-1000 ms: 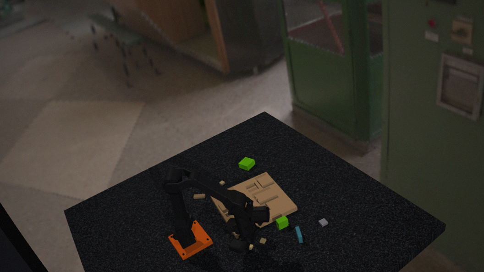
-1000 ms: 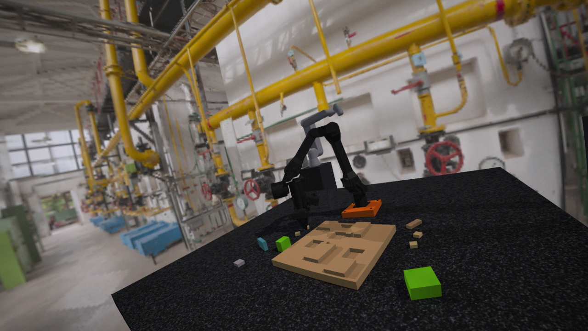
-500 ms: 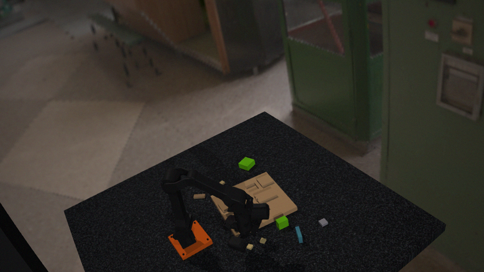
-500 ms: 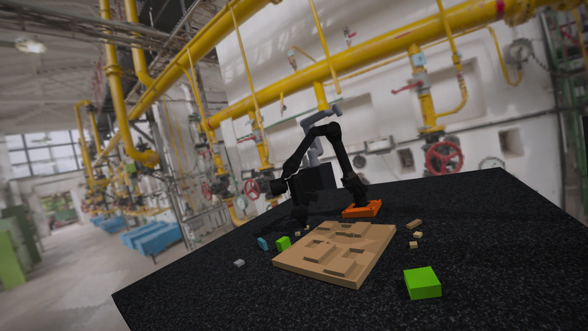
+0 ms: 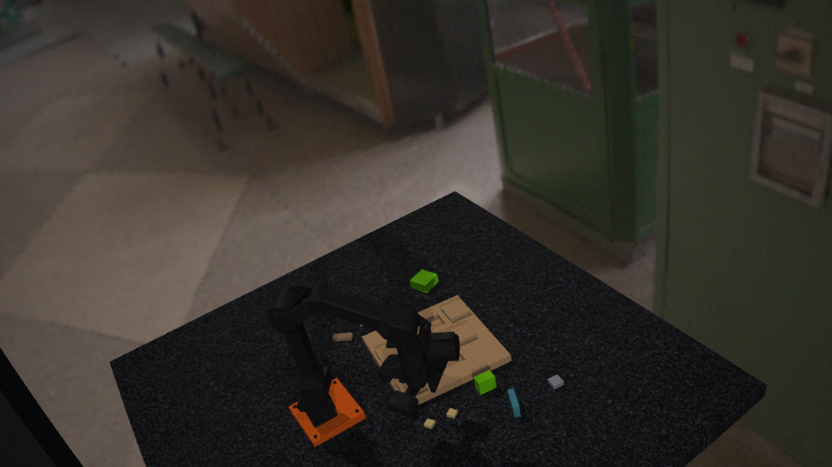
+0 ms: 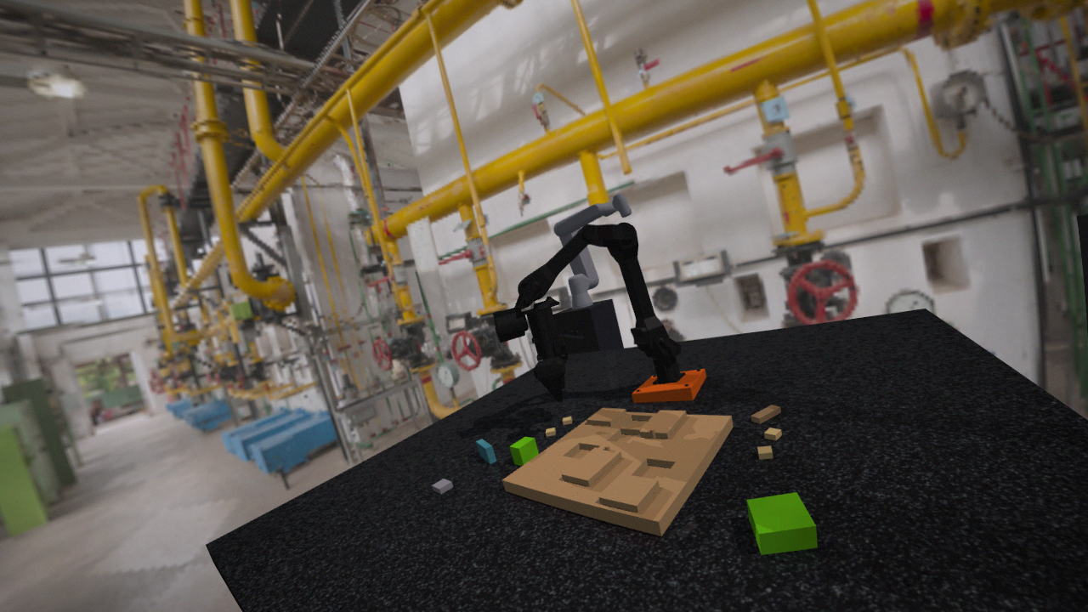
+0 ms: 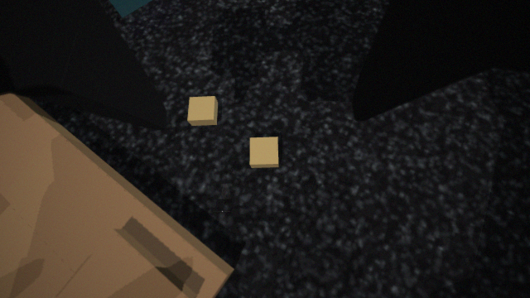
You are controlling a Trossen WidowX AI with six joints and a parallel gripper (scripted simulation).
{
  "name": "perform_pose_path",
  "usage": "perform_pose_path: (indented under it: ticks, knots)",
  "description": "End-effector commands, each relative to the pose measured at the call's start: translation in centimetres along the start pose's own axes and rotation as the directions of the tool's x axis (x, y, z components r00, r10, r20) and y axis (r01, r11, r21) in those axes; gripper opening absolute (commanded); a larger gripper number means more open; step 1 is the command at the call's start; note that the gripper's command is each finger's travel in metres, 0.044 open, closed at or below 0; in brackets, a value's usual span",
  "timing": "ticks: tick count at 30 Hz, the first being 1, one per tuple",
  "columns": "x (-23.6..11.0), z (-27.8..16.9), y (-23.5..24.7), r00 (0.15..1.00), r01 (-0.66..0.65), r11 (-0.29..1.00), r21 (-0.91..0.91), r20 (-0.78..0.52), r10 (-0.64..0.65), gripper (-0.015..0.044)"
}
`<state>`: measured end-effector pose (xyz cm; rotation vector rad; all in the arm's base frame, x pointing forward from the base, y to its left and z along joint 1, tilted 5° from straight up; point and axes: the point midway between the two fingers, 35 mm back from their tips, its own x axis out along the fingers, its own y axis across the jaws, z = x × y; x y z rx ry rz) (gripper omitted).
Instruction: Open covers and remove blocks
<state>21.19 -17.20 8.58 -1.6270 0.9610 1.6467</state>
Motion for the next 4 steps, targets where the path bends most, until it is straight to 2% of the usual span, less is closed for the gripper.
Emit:
perform_pose_path:
  ticks: [1, 4]
  knots:
    - [-1.31, -0.08, 0.05, 1.0, 0.001, 1.0, 0.005, -0.015, -0.001, 0.044]
    - [-1.3, 0.05, -0.17, 1.0, 0.003, 1.0, 0.0, -0.013, -0.003, 0.044]
